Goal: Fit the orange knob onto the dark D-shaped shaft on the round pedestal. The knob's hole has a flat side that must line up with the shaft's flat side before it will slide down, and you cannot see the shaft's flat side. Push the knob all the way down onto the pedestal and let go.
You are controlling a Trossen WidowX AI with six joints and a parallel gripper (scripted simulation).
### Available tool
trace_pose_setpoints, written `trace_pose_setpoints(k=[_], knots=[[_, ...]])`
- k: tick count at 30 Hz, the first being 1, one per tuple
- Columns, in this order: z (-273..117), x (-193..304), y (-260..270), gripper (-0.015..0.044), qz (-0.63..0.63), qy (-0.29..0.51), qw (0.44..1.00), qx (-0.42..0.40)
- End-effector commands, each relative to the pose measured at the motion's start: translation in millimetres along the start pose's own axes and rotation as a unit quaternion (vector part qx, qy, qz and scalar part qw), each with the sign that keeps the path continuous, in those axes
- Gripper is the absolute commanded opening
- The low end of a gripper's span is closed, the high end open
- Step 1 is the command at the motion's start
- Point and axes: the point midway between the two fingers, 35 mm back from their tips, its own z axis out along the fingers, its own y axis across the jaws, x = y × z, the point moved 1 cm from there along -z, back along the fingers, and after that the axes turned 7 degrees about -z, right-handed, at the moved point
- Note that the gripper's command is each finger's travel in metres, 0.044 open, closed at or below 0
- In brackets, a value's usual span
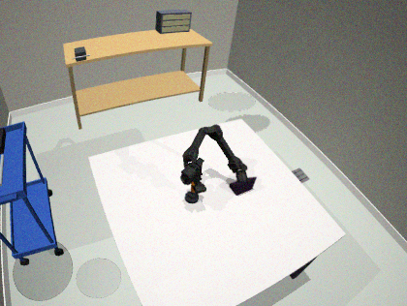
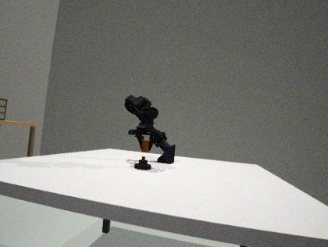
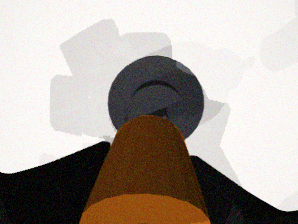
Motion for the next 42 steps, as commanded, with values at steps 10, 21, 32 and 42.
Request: trace_pose_setpoints(k=[10, 21, 32, 42], knots=[[17, -6, -5, 0.0000, 0.001, -0.008, 1.000, 0.000], [20, -7, -4, 0.0000, 0.006, -0.008, 1.000, 0.000], [24, -7, -5, 0.0000, 0.006, -0.008, 1.000, 0.000], [24, -5, -6, 0.0000, 0.006, -0.008, 1.000, 0.000]])
